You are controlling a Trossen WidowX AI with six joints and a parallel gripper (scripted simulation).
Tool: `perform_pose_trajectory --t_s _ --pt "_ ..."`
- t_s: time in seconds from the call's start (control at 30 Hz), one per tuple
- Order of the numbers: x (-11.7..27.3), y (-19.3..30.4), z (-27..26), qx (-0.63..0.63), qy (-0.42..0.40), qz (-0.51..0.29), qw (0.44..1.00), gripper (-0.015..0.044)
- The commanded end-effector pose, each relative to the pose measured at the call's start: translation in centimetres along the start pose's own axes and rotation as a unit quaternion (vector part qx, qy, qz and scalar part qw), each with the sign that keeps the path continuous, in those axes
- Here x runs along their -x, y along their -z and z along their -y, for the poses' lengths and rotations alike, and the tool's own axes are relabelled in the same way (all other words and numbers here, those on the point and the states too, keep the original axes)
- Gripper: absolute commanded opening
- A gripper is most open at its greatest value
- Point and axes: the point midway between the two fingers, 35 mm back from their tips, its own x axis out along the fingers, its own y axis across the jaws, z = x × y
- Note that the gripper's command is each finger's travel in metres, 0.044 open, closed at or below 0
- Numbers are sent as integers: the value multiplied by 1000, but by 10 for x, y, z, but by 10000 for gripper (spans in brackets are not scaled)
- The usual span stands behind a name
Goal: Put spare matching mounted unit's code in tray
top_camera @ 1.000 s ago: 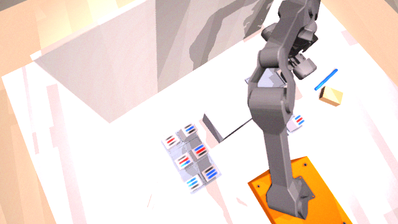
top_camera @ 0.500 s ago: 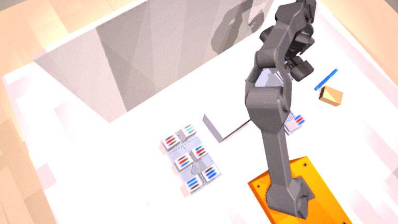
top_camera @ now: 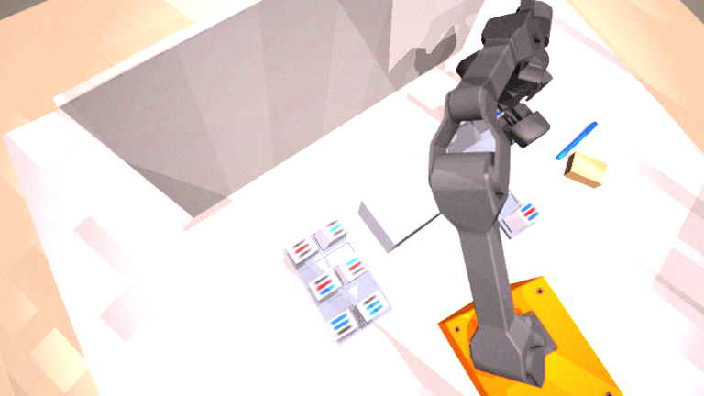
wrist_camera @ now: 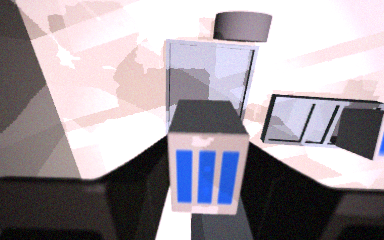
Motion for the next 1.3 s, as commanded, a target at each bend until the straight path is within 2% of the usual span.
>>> perform_pose_trajectory --t_s 0.0,1.27 --pt "-4 -1 1 -4 -2 -2 1000 0" --pt "-45 1 2 -4 -3 -3 1000 0"
